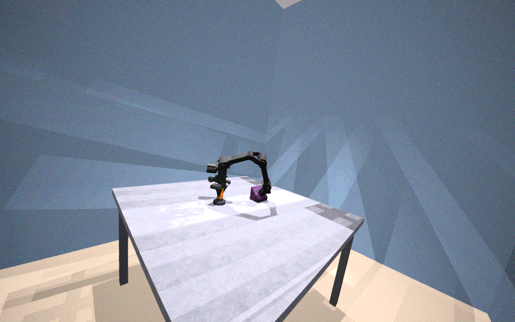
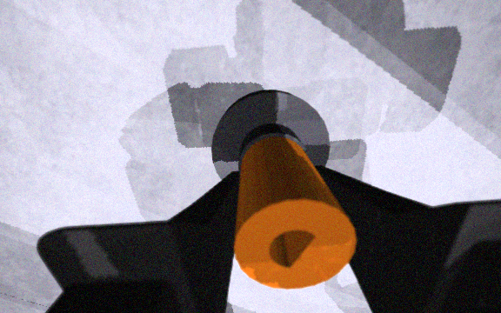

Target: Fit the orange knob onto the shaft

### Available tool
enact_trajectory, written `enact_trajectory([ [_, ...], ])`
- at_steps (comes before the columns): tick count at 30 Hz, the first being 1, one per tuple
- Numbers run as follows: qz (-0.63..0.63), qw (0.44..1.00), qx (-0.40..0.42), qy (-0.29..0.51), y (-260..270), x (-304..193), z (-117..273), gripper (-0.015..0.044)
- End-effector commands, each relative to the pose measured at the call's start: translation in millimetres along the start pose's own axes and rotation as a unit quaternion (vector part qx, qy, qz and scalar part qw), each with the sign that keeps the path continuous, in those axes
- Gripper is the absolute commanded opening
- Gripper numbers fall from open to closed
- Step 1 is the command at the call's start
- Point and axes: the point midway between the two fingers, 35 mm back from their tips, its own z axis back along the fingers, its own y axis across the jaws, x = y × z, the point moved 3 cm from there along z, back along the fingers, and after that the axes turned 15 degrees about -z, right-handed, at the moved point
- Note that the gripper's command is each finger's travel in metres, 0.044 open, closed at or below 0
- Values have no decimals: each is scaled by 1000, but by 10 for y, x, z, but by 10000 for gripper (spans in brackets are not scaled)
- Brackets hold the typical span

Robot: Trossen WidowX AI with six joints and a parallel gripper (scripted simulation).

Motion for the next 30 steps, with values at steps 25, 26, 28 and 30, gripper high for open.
enact_trajectory([
  [25, -1, 1000, -1, -1, -7, 8, 951, 440],
  [26, -1, 1000, -1, -1, 9, 12, 952, 440],
  [28, -1, 1000, 0, -1, 43, 22, 952, 440],
  [30, -1, 1000, 0, -1, 43, 22, 952, 440],
])
